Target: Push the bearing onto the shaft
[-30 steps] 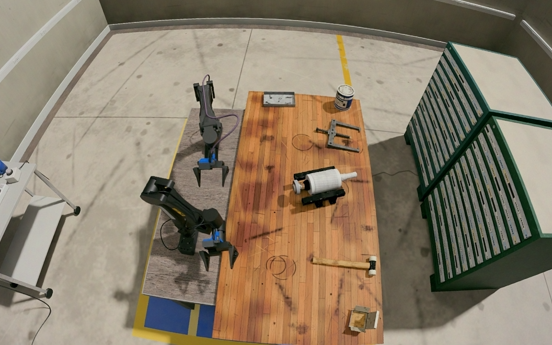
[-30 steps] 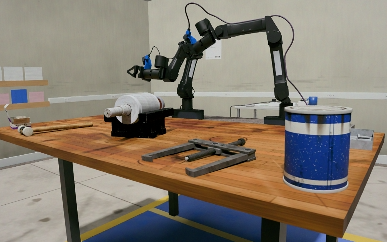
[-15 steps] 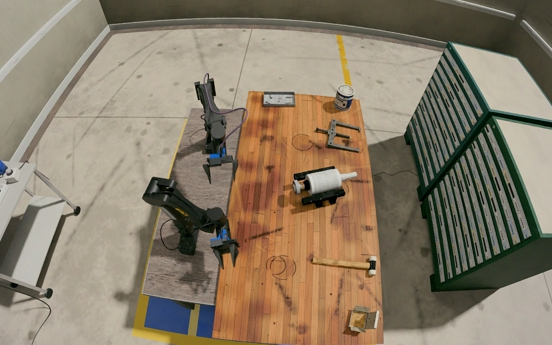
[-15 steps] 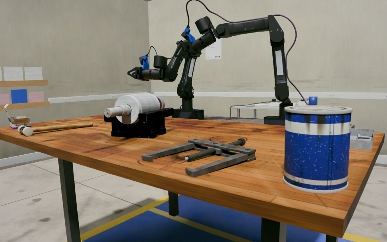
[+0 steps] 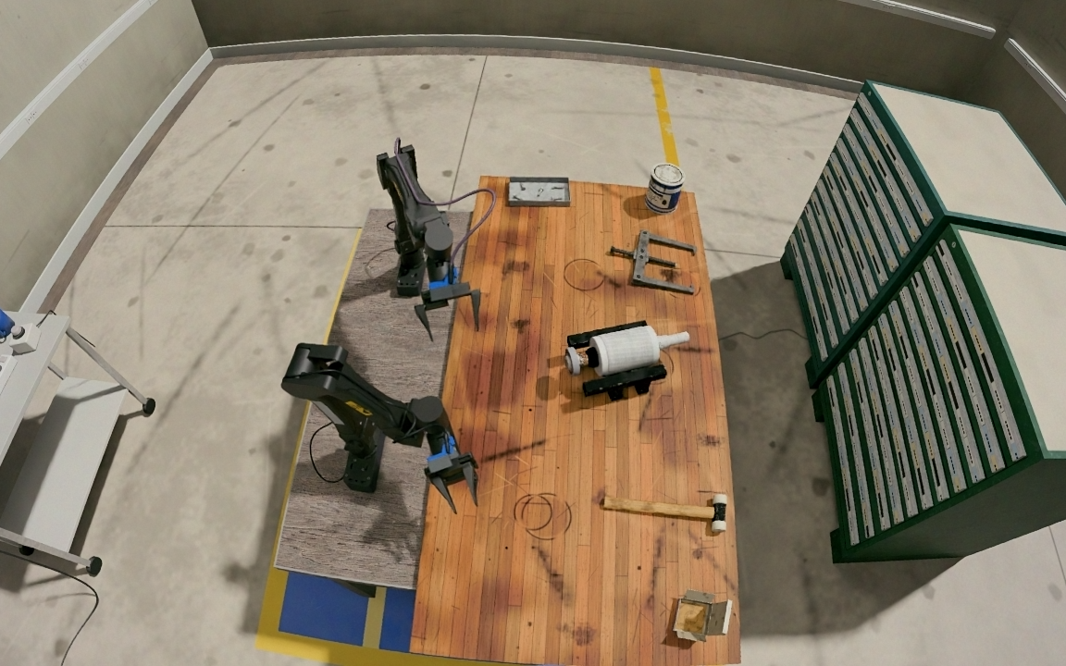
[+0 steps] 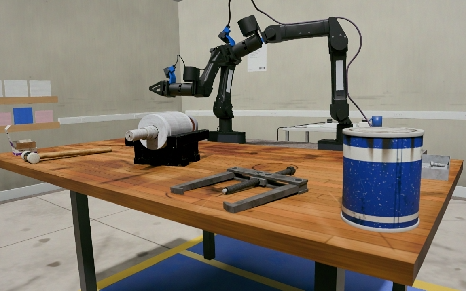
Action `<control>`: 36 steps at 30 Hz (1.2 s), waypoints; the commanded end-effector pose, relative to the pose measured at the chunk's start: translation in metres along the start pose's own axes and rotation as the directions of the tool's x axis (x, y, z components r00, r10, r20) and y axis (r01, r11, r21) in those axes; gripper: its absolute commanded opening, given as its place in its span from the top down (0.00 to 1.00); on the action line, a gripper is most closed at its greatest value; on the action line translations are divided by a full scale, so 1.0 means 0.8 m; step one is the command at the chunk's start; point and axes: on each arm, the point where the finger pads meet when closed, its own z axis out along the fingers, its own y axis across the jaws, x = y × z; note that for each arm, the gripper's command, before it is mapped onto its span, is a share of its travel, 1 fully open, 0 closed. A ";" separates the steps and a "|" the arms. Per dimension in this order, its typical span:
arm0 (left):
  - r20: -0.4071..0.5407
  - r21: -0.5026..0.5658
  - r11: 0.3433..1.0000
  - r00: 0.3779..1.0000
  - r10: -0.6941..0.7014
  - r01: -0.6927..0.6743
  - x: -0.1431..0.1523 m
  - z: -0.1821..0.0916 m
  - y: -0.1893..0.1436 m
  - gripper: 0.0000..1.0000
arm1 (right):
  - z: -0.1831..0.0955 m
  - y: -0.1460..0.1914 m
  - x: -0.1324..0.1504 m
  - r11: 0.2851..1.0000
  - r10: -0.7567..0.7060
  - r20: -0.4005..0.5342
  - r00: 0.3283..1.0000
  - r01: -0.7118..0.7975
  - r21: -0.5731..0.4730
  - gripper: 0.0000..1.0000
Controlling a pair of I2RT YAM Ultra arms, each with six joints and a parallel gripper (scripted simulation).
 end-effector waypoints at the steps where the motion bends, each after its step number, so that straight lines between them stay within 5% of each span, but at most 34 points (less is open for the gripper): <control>1: 0.048 -0.050 0.999 0.999 -0.017 0.020 -0.014 -0.023 0.024 0.00 | 0.000 0.034 0.000 0.996 -0.007 -0.014 1.000 0.006 -0.084 0.56; 23: 0.116 -0.254 0.962 0.991 -0.072 0.100 -0.008 -0.084 0.136 0.00 | -0.031 0.136 0.029 0.936 -0.083 -0.073 0.994 0.053 -0.349 0.56; 36: 0.194 -0.438 0.883 0.977 -0.092 0.170 0.000 -0.155 0.222 0.00 | -0.081 0.220 0.062 0.821 -0.166 -0.114 0.980 0.073 -0.566 0.56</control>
